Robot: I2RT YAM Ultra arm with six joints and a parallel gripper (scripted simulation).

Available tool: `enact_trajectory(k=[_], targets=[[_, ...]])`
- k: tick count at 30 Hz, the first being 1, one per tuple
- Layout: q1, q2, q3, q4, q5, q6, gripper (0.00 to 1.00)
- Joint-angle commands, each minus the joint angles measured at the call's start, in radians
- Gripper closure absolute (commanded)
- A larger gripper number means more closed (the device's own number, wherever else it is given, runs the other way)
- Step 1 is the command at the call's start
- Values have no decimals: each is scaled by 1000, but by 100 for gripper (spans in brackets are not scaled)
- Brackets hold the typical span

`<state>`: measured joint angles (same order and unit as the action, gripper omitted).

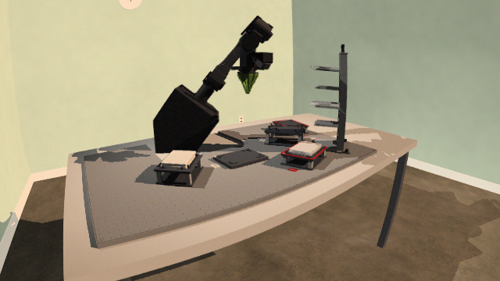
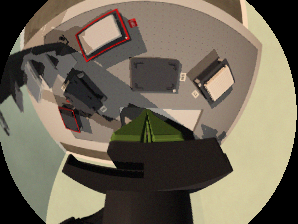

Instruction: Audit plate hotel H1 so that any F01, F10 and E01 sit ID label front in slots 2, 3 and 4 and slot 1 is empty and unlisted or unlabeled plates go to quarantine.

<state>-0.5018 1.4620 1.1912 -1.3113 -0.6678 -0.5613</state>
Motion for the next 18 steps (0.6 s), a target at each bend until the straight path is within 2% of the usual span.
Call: enact_trajectory(k=[1, 3, 4, 18], targets=[[22, -47, 19, -18, -12, 67, 100], [22, -47, 19, -18, -12, 67, 100], [5, -64, -28, 18, -22, 68, 100], [89, -312, -198, 176, -146, 134, 100]])
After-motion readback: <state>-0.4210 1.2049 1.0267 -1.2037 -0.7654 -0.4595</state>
